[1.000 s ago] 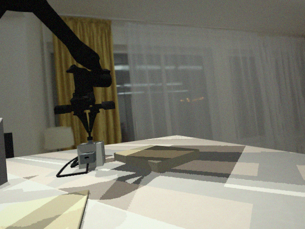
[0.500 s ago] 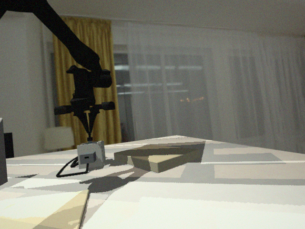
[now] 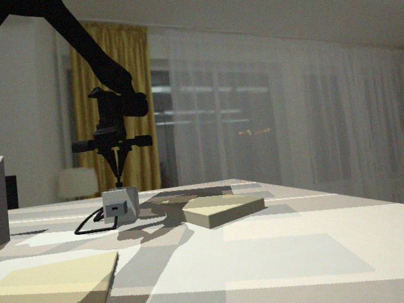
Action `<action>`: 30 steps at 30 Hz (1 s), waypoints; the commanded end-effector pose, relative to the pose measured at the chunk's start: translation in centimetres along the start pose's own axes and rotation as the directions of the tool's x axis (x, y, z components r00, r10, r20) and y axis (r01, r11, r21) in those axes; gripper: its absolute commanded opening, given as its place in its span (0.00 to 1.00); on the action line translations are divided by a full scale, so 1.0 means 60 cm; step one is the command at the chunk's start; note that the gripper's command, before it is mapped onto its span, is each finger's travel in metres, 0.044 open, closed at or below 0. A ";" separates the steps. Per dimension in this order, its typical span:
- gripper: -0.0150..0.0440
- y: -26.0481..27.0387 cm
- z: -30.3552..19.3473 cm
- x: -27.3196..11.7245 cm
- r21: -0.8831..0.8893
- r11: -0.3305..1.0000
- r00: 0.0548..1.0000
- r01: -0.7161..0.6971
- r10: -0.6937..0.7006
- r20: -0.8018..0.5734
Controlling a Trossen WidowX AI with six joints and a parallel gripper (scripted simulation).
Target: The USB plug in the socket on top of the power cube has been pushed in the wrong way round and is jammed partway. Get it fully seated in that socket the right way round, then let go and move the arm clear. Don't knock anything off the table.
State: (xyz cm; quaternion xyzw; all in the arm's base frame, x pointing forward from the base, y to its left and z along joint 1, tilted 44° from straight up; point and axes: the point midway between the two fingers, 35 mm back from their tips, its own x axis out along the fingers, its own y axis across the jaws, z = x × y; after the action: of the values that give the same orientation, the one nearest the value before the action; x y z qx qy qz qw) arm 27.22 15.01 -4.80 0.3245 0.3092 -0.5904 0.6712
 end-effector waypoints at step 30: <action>0.25 0.000 0.002 0.008 -0.007 1.000 1.000 -0.001 0.001 0.004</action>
State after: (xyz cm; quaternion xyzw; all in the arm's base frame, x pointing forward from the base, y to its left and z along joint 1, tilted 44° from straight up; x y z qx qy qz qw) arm 27.27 14.80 -5.05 0.3248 0.3094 -0.5902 0.6712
